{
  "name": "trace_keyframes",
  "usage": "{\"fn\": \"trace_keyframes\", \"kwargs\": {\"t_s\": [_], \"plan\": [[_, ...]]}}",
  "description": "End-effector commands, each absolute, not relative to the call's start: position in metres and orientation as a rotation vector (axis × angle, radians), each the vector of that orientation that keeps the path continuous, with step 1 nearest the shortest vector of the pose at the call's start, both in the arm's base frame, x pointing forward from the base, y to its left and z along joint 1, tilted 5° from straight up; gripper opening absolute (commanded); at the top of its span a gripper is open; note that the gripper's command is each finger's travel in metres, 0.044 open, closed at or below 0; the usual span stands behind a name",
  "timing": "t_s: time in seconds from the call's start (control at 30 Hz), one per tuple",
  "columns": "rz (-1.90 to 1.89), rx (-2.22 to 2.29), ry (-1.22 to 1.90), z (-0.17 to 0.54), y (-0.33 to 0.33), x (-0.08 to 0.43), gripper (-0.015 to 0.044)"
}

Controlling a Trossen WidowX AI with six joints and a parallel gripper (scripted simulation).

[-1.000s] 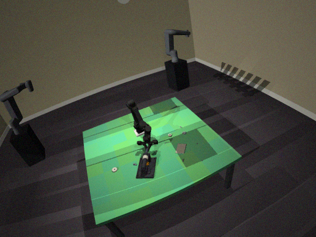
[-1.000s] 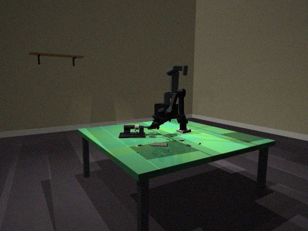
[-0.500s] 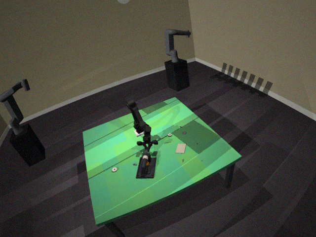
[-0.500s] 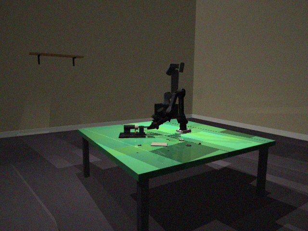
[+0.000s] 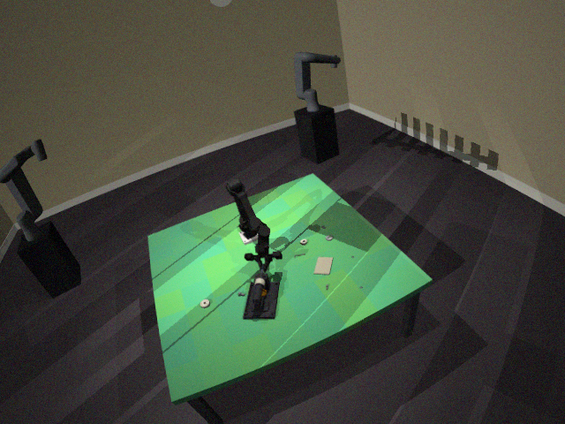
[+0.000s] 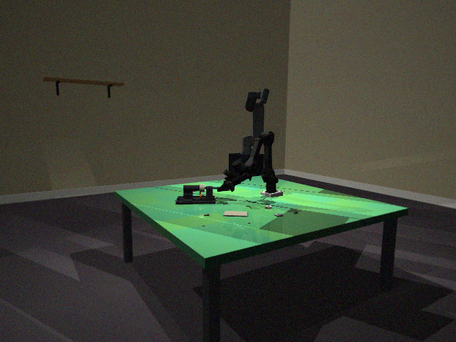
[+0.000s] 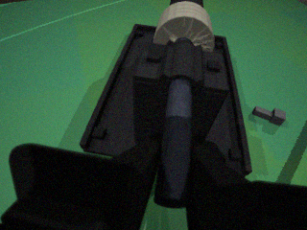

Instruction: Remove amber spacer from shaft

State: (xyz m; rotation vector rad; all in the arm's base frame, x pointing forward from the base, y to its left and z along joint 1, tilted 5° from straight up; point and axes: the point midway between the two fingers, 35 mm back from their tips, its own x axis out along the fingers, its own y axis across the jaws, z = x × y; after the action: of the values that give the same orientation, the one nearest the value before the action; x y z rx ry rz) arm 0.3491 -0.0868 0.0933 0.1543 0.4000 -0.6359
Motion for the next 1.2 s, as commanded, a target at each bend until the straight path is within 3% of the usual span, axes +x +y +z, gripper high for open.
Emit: {"fn": "trace_keyframes", "kwargs": {"t_s": [0.0, 1.17], "plan": [[-0.638, 0.155, 0.396, 0.0951, -0.0892, 0.3513, 0.0], [-0.638, 0.154, 0.395, 0.0963, -0.0961, 0.3601, 0.0]]}}
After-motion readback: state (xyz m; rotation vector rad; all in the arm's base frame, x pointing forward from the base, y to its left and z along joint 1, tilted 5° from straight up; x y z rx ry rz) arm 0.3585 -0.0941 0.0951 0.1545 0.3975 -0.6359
